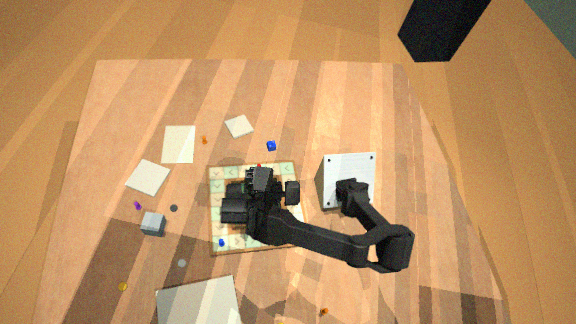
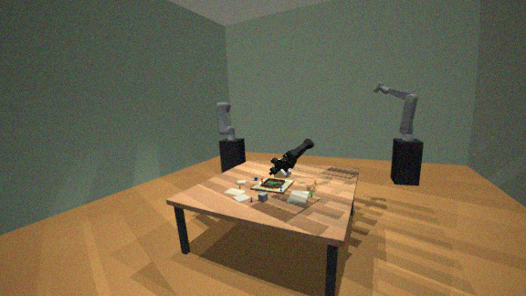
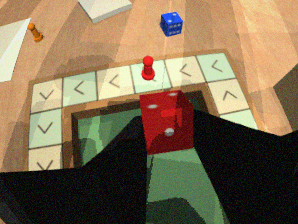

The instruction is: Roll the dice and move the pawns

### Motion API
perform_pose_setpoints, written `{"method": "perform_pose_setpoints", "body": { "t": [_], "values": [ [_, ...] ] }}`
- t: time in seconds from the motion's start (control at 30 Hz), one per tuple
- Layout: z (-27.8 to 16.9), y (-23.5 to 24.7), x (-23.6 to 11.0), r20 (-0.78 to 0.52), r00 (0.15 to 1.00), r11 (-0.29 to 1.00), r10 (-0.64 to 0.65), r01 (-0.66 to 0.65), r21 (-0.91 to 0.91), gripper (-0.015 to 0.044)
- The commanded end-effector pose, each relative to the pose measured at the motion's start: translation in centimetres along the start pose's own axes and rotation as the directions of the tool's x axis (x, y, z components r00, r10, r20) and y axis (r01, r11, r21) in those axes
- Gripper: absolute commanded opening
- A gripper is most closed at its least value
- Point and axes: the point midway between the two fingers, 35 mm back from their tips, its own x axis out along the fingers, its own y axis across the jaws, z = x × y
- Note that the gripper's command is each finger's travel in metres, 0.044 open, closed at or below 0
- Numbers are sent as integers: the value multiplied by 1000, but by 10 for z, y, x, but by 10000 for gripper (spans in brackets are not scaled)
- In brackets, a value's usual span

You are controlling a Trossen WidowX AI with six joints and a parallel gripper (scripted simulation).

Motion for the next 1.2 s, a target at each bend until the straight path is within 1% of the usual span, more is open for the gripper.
{"method": "perform_pose_setpoints", "body": {
  "t": [0.0,0.73,1.0,1.17],
  "values": [
    [8,9,-33,14,999,999,36,-36,5,0],
    [7,8,-31,10,999,999,34,-34,11,0],
    [7,8,-31,10,999,999,34,-34,11,210],
    [37,7,-58,15,999,999,35,-35,5,341]
  ]
}}
